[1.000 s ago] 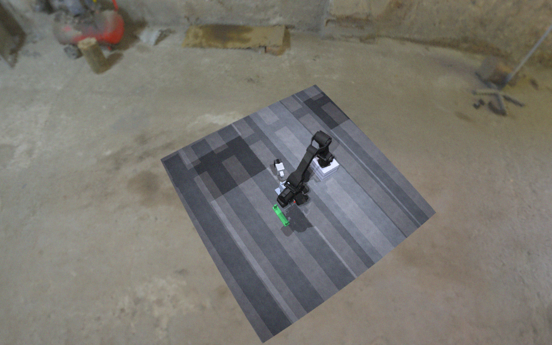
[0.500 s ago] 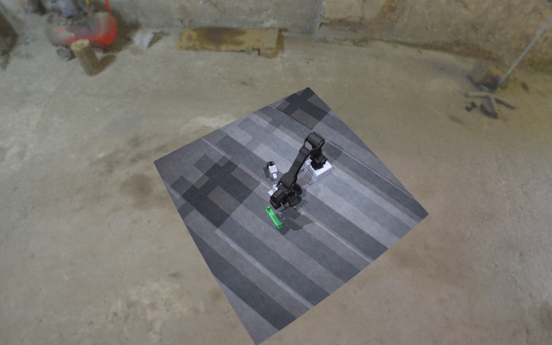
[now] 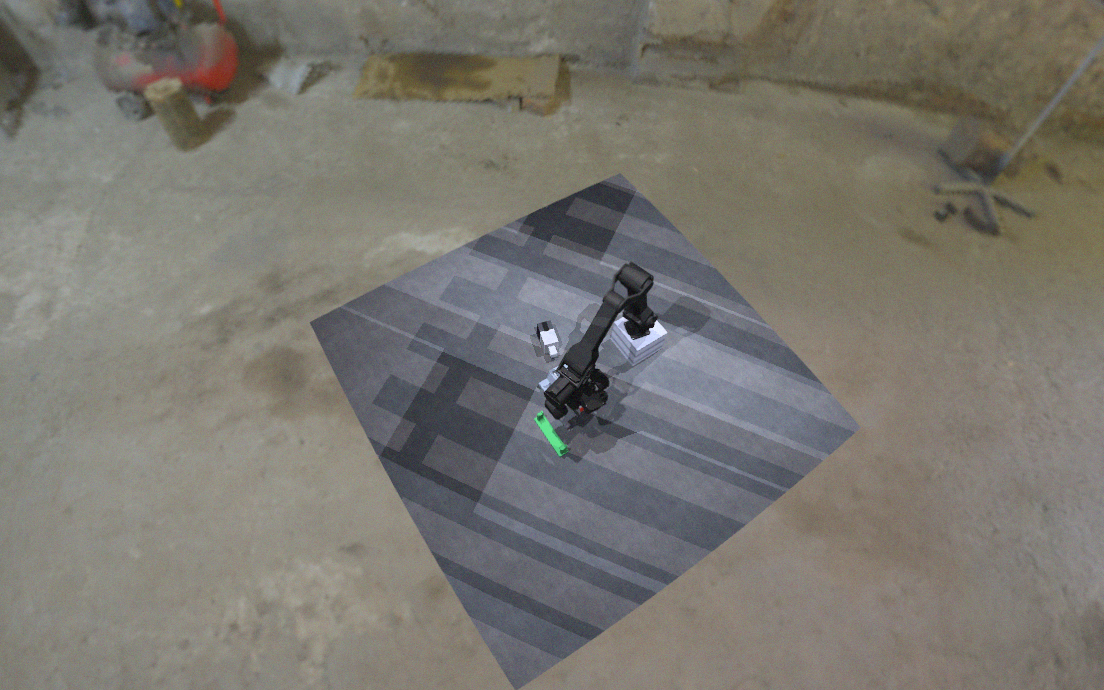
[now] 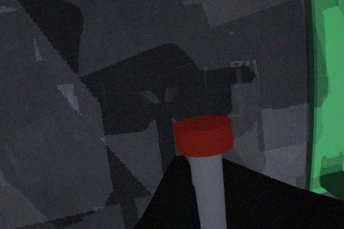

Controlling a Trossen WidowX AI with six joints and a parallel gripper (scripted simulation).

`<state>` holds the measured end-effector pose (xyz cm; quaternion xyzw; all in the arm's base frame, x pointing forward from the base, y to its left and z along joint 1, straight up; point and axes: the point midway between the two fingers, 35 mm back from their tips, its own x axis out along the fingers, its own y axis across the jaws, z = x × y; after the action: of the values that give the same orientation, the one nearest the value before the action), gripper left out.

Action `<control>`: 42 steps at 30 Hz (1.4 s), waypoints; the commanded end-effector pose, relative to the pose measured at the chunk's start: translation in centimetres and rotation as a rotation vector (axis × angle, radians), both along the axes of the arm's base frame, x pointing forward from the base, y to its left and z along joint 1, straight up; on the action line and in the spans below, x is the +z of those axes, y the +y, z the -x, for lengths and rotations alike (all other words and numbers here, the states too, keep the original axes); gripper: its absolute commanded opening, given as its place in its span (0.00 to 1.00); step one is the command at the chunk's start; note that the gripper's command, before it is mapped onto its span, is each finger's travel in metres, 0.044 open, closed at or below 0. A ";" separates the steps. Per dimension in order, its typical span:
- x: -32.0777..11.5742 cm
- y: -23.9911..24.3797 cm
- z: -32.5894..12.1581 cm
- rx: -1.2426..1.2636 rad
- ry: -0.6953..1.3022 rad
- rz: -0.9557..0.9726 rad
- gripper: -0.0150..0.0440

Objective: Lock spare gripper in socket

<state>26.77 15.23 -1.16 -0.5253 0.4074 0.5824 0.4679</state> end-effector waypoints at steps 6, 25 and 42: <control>0.3 0.8 -0.1 -0.005 0.003 -0.006 0.25; 0.4 2.0 0.2 -0.007 0.015 -0.001 0.25; 0.4 3.0 0.4 -0.007 0.024 0.004 0.25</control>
<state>26.17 17.92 -0.96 -0.5197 0.4167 0.5866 0.4605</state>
